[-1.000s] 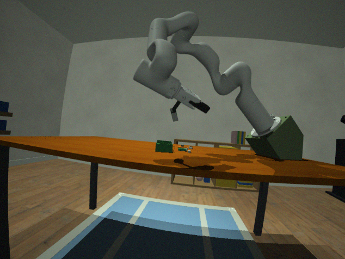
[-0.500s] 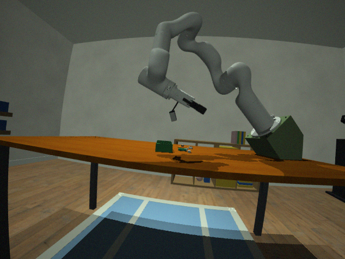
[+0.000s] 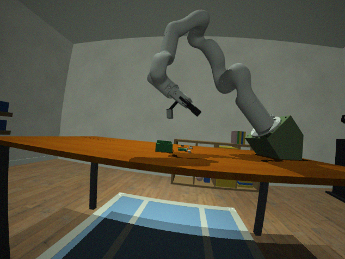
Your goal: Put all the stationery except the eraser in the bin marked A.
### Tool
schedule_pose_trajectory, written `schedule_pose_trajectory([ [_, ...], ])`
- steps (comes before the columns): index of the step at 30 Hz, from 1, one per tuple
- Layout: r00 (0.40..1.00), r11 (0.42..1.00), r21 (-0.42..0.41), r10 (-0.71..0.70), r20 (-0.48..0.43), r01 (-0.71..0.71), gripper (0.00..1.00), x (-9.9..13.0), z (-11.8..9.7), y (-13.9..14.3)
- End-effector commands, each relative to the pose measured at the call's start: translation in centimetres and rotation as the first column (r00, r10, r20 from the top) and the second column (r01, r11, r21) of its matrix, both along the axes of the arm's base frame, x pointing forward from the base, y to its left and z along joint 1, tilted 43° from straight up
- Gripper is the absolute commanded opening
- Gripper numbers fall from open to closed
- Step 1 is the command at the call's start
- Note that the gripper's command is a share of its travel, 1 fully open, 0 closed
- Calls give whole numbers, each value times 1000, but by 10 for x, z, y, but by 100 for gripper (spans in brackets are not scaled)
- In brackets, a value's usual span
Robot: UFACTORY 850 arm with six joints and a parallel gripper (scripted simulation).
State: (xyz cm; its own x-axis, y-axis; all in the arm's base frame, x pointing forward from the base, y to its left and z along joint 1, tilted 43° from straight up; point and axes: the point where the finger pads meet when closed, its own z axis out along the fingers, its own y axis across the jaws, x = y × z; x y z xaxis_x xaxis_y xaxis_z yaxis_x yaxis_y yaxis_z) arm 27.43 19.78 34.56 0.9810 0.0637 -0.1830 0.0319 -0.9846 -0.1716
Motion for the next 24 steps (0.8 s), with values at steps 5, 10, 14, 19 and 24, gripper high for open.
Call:
schedule_pose_trajectory([
  [5, 985, 984, 175, 1, 170, -32, 7, 18, 5, -22],
  [10, 972, 978, 203, -6, 235, -42, 7, 25, 7, -31],
  [14, 929, 971, 231, -26, 368, -64, 7, 38, 11, -53],
  [19, 900, 970, 233, -36, 434, -73, 7, 44, 13, -66],
  [24, 866, 971, 226, -45, 498, -80, 7, 50, 15, -79],
])
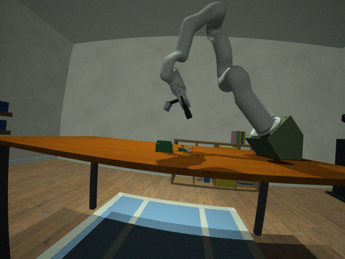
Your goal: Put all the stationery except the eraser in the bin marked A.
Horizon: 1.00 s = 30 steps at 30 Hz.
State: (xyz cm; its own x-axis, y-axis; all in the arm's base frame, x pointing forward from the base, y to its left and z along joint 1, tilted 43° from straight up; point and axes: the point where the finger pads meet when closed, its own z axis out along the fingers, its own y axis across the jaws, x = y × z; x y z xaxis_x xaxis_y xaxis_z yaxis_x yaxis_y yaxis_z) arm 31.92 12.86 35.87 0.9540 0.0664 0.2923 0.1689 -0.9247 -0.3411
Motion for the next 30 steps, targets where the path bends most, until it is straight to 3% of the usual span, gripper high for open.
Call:
schedule_pose_trajectory([
  [1, 994, 1000, 16, -7, 109, 6, 7, 8, 3, -18],
  [3, 994, 1000, 16, -7, 109, 6, 7, 8, 3, -18],
  [6, 979, 1000, -3, -23, 201, 24, 7, 14, 6, -40],
  [12, 963, 999, -25, -35, 268, 43, 7, 18, 7, -56],
  [14, 942, 996, -52, -46, 331, 67, 7, 20, 8, -72],
  [16, 942, 996, -52, -46, 331, 67, 7, 20, 9, -73],
  [22, 894, 985, -121, -60, 444, 126, 7, 22, 10, -106],
  [30, 894, 985, -121, -60, 444, 126, 7, 22, 10, -109],
])
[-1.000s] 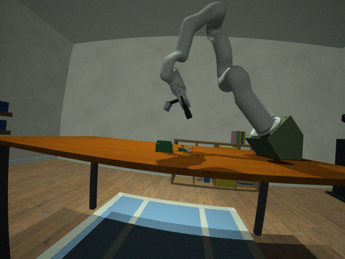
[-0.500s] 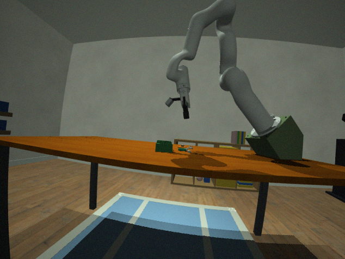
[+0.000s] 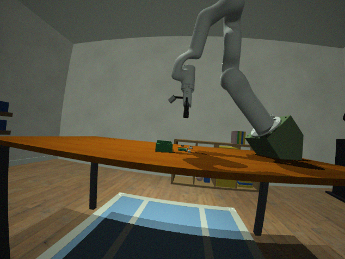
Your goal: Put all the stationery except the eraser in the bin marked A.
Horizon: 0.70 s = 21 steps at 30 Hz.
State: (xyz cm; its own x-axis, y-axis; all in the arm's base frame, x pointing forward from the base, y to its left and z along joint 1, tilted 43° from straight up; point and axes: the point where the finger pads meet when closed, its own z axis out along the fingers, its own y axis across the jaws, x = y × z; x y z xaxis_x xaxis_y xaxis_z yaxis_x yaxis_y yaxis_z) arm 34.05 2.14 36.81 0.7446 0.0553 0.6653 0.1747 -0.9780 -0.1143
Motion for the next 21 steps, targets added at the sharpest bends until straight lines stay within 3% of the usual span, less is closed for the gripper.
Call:
schedule_pose_trajectory([
  [1, 1000, 1000, 4, 5, 13, -5, 7, 0, 1, -2],
  [9, 1000, 1000, 4, 5, 13, -5, 7, 0, 1, -2],
  [12, 993, 989, -95, 116, 38, -112, 7, 25, 0, 0],
  [21, 992, 988, -100, 122, 39, -117, 7, 98, -3, 6],
])
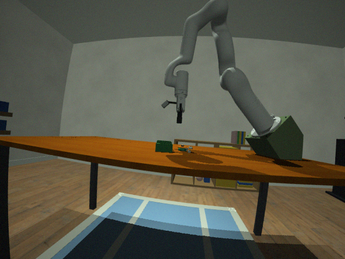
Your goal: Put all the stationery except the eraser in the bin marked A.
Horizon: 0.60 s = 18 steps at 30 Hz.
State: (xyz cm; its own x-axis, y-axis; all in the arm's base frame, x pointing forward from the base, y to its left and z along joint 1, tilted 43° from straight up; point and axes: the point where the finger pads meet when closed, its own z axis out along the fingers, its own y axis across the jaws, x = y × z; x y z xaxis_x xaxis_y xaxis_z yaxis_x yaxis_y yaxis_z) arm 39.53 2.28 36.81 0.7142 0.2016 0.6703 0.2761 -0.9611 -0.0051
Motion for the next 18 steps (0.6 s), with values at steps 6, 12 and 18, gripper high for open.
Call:
schedule_pose_trajectory([
  [6, 1000, 1000, 9, 18, 18, -18, 7, 78, -4, 7],
  [12, 1000, 1000, 9, 18, 18, -18, 7, 124, -6, 11],
  [18, 1000, 1000, 9, 18, 18, -18, 7, 124, -6, 11],
])
